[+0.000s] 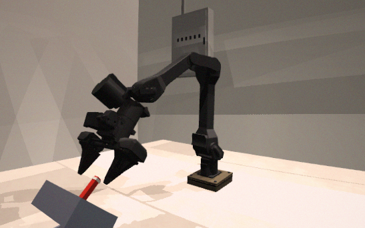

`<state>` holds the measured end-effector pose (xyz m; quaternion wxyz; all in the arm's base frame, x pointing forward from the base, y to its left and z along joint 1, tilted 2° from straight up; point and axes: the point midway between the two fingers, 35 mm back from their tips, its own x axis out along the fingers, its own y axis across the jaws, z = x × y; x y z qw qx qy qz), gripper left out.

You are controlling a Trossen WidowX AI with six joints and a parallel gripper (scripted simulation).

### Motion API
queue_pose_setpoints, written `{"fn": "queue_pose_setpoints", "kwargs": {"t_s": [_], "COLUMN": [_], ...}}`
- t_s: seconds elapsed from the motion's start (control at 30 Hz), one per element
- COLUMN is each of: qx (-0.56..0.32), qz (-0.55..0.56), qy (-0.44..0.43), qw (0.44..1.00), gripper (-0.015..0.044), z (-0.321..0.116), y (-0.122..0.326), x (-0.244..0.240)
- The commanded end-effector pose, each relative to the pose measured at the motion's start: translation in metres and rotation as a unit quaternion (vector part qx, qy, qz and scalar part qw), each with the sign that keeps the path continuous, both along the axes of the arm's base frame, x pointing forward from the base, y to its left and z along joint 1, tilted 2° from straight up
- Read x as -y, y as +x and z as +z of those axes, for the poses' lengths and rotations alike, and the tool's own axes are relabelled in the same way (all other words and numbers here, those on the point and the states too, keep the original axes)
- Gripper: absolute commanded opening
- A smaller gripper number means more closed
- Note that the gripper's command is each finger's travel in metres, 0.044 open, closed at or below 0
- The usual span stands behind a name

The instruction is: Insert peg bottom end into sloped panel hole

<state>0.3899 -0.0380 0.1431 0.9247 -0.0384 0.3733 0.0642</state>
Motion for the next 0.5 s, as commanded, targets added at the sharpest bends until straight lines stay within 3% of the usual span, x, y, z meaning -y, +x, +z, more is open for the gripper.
{"fn": "queue_pose_setpoints", "kwargs": {"t_s": [0.0,0.47], "qx": [0.002,0.003], "qz": [0.002,0.001], "qy": [-0.001,-0.001], "qw": [1.0,1.0], "gripper": [0.044,0.044], "z": [0.006,0.021], "y": [-0.005,-0.019], "x": [0.001,0.003]}}
